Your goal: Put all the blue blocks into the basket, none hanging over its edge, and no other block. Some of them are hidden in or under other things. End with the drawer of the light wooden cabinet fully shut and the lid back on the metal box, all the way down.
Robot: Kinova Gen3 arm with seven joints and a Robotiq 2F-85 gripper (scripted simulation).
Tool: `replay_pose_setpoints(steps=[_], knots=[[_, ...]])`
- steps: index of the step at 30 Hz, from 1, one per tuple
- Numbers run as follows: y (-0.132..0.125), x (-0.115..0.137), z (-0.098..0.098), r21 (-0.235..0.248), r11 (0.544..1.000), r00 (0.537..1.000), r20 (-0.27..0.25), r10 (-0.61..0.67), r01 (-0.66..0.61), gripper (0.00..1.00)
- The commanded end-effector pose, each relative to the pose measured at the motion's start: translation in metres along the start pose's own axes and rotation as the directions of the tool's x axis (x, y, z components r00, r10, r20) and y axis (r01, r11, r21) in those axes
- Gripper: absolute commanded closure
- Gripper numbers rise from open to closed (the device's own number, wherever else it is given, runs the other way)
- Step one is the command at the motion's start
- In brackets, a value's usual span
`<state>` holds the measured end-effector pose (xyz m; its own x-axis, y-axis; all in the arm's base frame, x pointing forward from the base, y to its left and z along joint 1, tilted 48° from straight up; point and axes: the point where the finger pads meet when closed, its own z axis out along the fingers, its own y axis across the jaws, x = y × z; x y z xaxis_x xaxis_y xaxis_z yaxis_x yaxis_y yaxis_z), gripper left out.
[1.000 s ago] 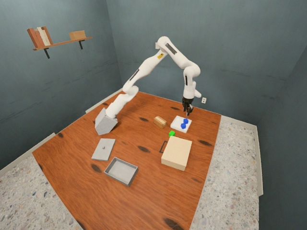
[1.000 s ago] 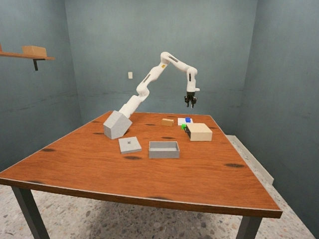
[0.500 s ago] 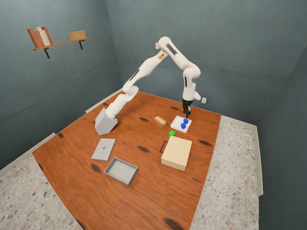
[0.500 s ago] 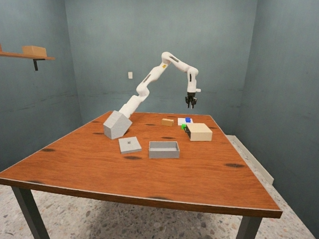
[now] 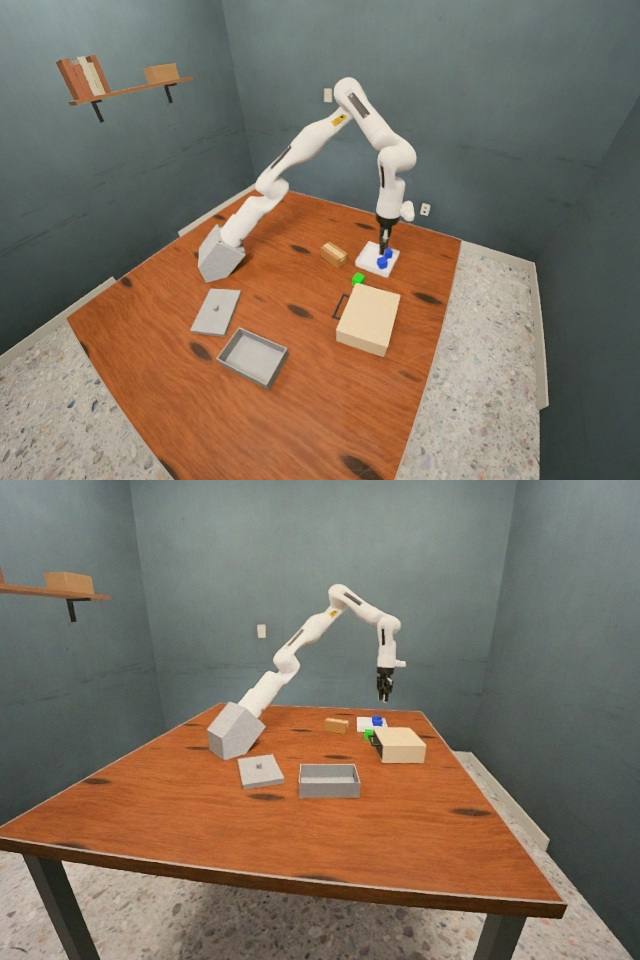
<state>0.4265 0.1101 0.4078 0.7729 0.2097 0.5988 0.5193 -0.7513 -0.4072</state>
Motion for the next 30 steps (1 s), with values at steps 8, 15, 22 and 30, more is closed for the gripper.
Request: replay_pose_setpoints(steps=[8, 15, 22, 30], knots=[[0.058, -0.021, 0.005, -0.032, 0.947, 0.947, 0.013, 0.32, -0.319, 0.4], [0.107, -0.045, 0.005, -0.058, 0.8, 0.801, 0.004, 0.598, -0.597, 0.4], [0.143, -0.068, 0.005, -0.073, 0.624, 0.626, -0.011, 0.779, -0.778, 0.4], [0.199, -0.114, 0.002, -0.081, 0.231, 0.235, -0.048, 0.971, -0.97, 0.4]])
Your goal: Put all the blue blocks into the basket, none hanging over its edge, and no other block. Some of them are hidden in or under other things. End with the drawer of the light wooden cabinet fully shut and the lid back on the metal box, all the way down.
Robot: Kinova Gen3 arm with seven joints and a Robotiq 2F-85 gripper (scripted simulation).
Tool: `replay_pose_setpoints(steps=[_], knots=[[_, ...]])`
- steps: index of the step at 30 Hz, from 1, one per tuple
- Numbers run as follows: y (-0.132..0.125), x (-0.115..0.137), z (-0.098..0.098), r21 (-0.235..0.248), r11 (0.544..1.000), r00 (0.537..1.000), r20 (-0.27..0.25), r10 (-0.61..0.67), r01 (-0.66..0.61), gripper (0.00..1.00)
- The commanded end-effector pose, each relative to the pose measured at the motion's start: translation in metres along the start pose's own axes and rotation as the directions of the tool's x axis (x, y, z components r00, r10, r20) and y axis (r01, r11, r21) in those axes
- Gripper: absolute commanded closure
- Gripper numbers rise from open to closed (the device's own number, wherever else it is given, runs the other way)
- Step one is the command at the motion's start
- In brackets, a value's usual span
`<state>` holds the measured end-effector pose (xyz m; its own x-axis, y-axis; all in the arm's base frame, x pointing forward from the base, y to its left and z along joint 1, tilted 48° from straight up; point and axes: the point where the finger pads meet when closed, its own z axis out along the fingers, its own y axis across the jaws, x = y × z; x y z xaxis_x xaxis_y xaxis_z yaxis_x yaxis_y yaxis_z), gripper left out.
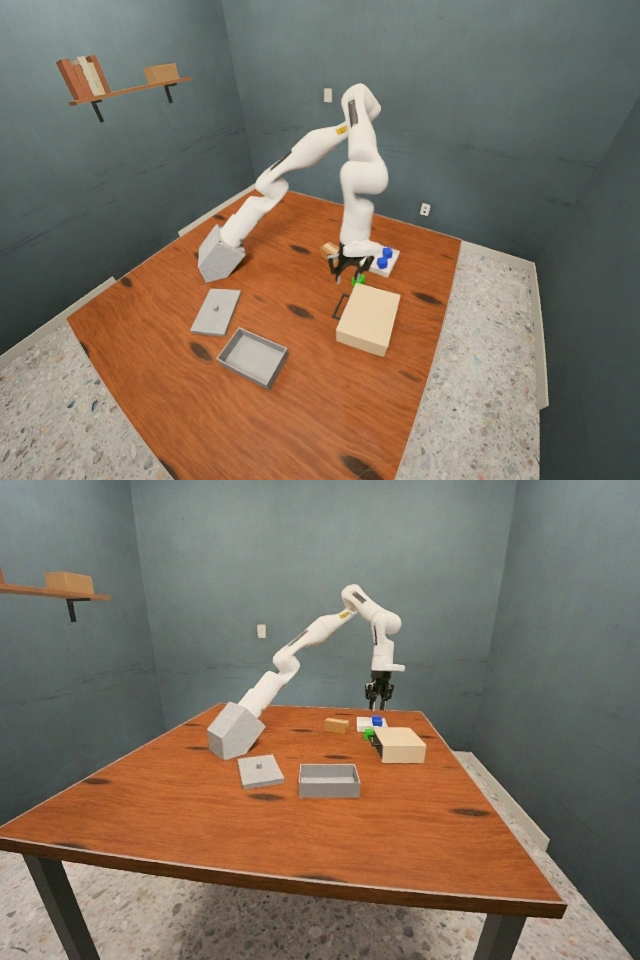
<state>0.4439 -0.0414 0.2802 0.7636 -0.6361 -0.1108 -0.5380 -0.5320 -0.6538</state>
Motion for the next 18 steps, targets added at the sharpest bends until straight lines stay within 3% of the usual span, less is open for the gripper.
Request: replay_pose_setpoints(steps=[1, 4, 6, 8, 13, 18], knots=[[0.036, 0.018, 0.006, -0.014, 0.976, 0.976, 0.006, 0.219, -0.219, 0.4], [0.065, 0.029, 0.005, -0.018, 0.921, 0.921, -0.002, 0.389, -0.389, 0.4], [0.065, 0.029, 0.005, -0.018, 0.921, 0.921, -0.002, 0.389, -0.389, 0.4], [0.083, 0.035, 0.005, -0.023, 0.87, 0.87, -0.006, 0.493, -0.493, 0.4], [0.132, 0.043, 0.009, -0.036, 0.691, 0.692, -0.018, 0.722, -0.722, 0.4], [0.18, 0.048, 0.01, -0.034, 0.448, 0.449, -0.03, 0.893, -0.894, 0.4]])
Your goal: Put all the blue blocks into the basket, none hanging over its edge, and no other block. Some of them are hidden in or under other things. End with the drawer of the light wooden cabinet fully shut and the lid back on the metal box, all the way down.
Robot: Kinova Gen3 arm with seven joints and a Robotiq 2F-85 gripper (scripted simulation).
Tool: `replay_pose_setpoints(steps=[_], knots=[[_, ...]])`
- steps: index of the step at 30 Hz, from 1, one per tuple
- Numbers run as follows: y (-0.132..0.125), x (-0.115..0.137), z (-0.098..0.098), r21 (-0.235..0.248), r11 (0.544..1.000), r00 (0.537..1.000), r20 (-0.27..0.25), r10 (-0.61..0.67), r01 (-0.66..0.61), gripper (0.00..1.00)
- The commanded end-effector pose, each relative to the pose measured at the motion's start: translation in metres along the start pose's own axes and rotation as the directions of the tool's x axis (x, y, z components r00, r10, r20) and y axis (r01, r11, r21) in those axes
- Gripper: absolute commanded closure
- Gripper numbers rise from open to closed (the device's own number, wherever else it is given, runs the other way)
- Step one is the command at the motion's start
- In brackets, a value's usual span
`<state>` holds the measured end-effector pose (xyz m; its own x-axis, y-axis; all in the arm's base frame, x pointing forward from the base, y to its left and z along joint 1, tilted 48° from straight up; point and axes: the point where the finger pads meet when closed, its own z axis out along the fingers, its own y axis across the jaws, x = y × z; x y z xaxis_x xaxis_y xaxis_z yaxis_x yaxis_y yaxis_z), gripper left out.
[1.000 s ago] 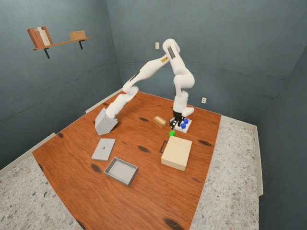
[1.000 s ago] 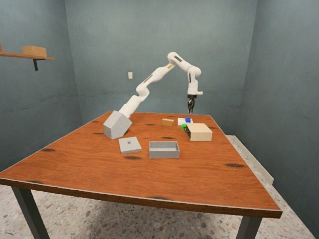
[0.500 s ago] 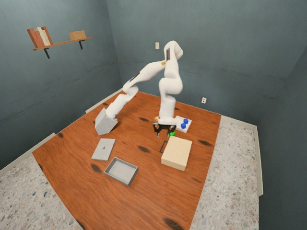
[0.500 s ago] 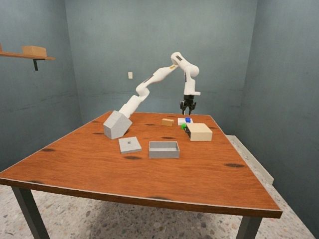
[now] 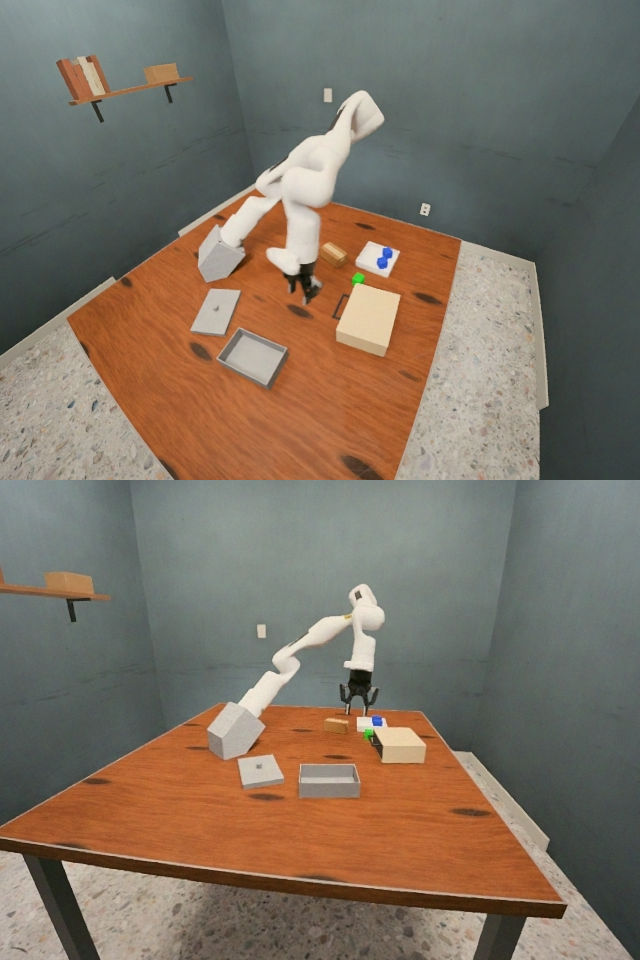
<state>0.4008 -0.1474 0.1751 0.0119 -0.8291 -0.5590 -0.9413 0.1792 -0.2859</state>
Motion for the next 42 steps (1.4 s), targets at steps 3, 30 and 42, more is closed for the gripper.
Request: replay_pose_setpoints(steps=[3, 30, 42], knots=[[0.034, 0.048, 0.009, -0.026, 0.938, 0.938, 0.013, 0.347, -0.346, 0.4], [0.175, 0.151, 0.031, -0.087, 0.008, 0.009, -0.015, 1.0, -0.996, 0.4], [0.223, 0.166, 0.039, -0.107, -0.36, -0.358, -0.04, 0.933, -0.927, 0.4]])
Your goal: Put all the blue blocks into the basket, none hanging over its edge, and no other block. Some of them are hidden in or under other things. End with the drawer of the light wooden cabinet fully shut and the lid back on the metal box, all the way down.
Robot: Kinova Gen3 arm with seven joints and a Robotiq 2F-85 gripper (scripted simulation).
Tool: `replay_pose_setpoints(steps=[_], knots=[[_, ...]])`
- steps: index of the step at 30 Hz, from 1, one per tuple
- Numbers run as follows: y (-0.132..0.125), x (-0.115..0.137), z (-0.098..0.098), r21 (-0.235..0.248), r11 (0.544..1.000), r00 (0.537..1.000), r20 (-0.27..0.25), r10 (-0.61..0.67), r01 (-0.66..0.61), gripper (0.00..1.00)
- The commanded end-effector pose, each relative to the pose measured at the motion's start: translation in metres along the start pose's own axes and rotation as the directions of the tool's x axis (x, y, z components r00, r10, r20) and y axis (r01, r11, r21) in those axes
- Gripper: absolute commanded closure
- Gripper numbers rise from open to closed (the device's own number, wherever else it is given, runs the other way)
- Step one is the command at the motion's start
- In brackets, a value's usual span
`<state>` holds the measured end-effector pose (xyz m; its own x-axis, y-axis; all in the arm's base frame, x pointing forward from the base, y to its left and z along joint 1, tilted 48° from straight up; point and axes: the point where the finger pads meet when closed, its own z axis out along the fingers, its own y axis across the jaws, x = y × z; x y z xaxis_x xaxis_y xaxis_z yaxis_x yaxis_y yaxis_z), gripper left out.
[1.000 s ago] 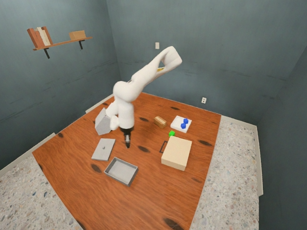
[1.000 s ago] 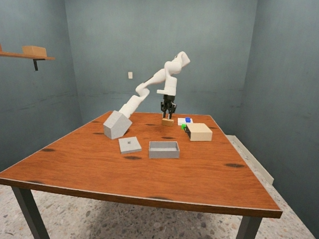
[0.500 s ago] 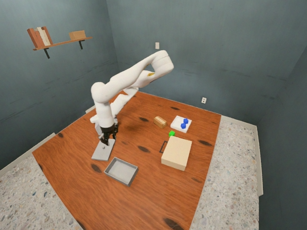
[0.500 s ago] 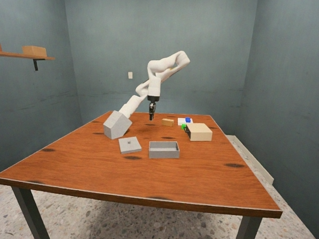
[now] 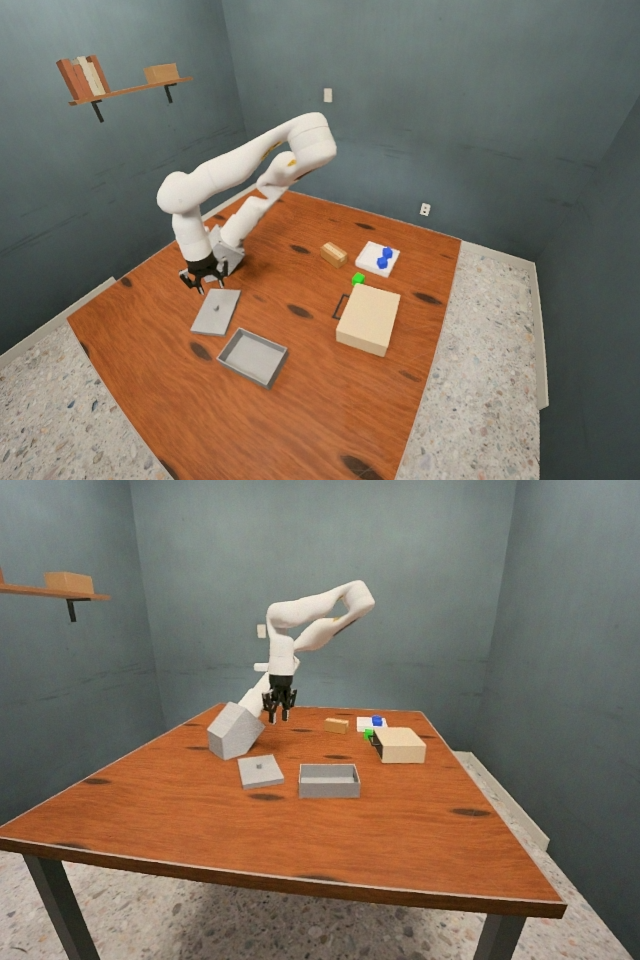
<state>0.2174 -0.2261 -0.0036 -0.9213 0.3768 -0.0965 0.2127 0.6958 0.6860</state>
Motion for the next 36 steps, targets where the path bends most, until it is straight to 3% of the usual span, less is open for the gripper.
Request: replay_pose_setpoints(steps=[1, 12, 26, 36], knots=[[-0.009, 0.016, 0.004, -0.021, 0.992, 0.992, 0.004, 0.125, -0.125, 0.4], [-0.025, 0.048, 0.013, -0.051, 0.92, 0.921, -0.005, 0.389, -0.389, 0.4], [-0.031, 0.066, 0.018, -0.067, 0.85, 0.853, -0.016, 0.522, -0.522, 0.4], [-0.032, 0.07, 0.019, -0.07, 0.833, 0.836, -0.019, 0.549, -0.549, 0.4]])
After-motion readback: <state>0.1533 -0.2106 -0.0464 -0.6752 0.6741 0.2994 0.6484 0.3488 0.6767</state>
